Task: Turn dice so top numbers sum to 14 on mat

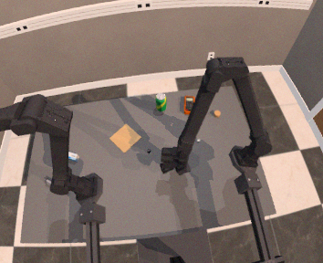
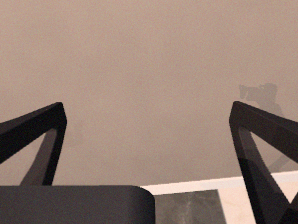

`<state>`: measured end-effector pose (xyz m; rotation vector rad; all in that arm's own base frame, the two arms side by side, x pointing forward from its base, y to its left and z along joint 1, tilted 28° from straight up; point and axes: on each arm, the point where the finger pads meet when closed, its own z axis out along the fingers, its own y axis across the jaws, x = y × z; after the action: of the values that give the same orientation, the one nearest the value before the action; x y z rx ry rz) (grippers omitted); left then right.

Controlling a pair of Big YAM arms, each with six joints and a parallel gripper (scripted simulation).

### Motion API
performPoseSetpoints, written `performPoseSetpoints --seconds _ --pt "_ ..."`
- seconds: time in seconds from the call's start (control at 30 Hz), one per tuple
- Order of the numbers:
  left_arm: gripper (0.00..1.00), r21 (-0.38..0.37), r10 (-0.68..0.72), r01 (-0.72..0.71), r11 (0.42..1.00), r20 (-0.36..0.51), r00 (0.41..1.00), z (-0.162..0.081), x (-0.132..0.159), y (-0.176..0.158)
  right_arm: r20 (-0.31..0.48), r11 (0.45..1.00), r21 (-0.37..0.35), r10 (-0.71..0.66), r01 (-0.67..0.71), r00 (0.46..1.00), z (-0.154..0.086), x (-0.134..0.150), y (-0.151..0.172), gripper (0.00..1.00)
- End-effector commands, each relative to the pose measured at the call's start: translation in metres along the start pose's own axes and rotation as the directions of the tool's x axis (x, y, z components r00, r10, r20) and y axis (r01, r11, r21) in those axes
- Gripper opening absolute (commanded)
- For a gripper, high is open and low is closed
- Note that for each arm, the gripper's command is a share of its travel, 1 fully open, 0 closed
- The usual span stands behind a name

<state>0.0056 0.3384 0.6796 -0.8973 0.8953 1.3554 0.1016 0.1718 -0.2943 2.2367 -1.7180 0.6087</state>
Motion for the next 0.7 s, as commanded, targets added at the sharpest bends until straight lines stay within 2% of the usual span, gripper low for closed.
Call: performPoseSetpoints --seconds 0.0,0.27,0.47,0.67 --pt "1.00 -0.003 0.015 -0.015 1.000 0.054 0.998 -0.008 -0.022 0.002 0.011 1.000 0.004 0.005 -0.005 1.000 0.002 -0.005 -0.005 0.11" --pt "1.00 -0.003 0.015 -0.015 1.000 0.054 0.998 -0.008 -0.022 0.002 0.012 1.000 0.006 0.005 -0.005 1.000 -0.002 -0.006 -0.005 0.11" --pt "1.00 -0.003 0.015 -0.015 1.000 0.054 0.998 -0.008 -0.022 0.002 0.009 1.000 0.008 0.000 0.000 1.000 -0.028 -0.003 0.000 0.11" --pt "1.00 -0.003 0.015 -0.015 1.000 0.054 0.998 -0.008 -0.022 0.002 0.019 1.000 0.012 0.003 -0.003 1.000 -0.073 -0.008 -0.002 0.11"
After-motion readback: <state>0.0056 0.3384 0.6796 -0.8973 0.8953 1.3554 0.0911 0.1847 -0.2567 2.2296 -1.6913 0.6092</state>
